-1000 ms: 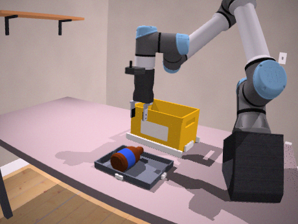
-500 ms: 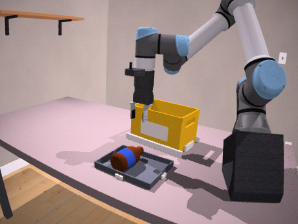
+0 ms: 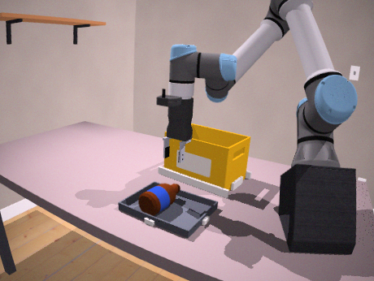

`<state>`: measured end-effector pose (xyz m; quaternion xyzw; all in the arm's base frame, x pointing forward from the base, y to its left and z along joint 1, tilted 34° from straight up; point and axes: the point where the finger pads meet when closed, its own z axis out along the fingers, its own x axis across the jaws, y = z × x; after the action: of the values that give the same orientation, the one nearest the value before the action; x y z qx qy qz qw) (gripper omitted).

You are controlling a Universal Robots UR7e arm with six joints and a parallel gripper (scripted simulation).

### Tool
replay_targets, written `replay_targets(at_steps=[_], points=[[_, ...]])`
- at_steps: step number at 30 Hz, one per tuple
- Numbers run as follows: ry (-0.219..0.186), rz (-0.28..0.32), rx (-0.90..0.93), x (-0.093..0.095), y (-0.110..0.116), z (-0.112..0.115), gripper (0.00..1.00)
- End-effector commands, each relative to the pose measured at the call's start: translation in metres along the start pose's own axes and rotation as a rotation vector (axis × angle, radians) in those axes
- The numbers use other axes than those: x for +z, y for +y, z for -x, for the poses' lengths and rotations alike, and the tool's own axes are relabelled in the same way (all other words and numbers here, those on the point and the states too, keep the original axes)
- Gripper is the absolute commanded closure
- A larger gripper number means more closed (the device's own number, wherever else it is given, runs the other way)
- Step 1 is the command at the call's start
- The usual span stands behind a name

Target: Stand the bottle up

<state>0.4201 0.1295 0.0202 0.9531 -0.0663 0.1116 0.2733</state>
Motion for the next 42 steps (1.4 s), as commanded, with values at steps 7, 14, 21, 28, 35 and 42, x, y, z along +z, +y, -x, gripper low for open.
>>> replay_targets(at_steps=[7, 14, 21, 28, 35, 42], points=[[0.002, -0.001, 0.0, 0.037, -0.001, 0.0, 0.0], [0.002, -0.001, 0.0, 0.054, -0.001, 0.0, 0.0], [0.002, -0.001, 0.0, 0.071, -0.001, 0.0, 0.0], [0.002, -0.001, 0.0, 0.077, -0.001, 0.0, 0.0], [0.002, -0.001, 0.0, 0.081, -0.001, 0.0, 0.0], [0.002, -0.001, 0.0, 0.081, -0.001, 0.0, 0.0]])
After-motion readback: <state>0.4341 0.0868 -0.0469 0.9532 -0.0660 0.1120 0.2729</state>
